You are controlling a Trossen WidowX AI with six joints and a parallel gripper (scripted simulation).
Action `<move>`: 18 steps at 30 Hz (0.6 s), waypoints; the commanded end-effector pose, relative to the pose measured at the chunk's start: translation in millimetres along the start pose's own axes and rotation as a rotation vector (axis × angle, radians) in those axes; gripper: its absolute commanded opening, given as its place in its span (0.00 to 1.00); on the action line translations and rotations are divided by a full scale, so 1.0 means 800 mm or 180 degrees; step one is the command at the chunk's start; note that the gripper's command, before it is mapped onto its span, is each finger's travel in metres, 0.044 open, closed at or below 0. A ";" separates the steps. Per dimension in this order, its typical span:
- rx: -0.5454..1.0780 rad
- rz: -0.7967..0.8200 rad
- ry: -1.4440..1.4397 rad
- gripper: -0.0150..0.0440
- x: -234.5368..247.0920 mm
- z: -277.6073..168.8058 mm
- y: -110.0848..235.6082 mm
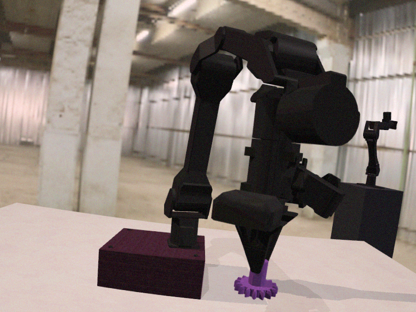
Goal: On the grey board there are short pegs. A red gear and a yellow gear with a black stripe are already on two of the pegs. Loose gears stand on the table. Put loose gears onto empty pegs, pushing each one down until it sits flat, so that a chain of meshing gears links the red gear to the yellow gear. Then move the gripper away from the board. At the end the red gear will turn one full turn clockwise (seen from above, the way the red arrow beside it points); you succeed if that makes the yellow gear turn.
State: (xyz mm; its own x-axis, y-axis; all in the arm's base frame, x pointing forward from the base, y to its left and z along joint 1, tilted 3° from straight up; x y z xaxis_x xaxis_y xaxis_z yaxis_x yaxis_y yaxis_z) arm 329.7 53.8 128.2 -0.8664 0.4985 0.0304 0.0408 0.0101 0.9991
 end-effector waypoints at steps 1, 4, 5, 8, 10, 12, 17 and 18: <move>-0.0016 -0.0030 -0.0010 0.25 0.002 -0.001 0.018; -0.0016 -0.0030 -0.0010 0.25 0.003 -0.002 0.026; -0.0016 -0.0030 -0.0010 0.25 0.003 -0.002 0.027; -0.0015 -0.0030 -0.0010 0.25 0.003 -0.005 0.024; -0.0015 -0.0030 -0.0010 0.25 0.002 -0.008 0.021; -0.0014 -0.0031 -0.0010 0.25 0.002 -0.012 0.019; -0.0013 -0.0031 -0.0010 0.25 0.001 -0.020 0.011; -0.0013 -0.0031 -0.0010 0.25 0.000 -0.022 0.010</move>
State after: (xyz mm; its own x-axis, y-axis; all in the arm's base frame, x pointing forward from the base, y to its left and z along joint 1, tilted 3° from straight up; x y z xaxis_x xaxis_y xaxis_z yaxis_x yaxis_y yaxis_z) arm 322.5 43.0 137.9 -0.8643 0.5022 0.0277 0.0372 0.0090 0.9993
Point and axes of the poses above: the point midway between the two fingers, 35 mm back from their tips, its own y axis back along the fingers, its own x axis across the jaws, z = x × y, the point moved 3 cm from there along y, back along the fingers, and after that the axes turned 7 degrees about y, right-handed, at the moved point
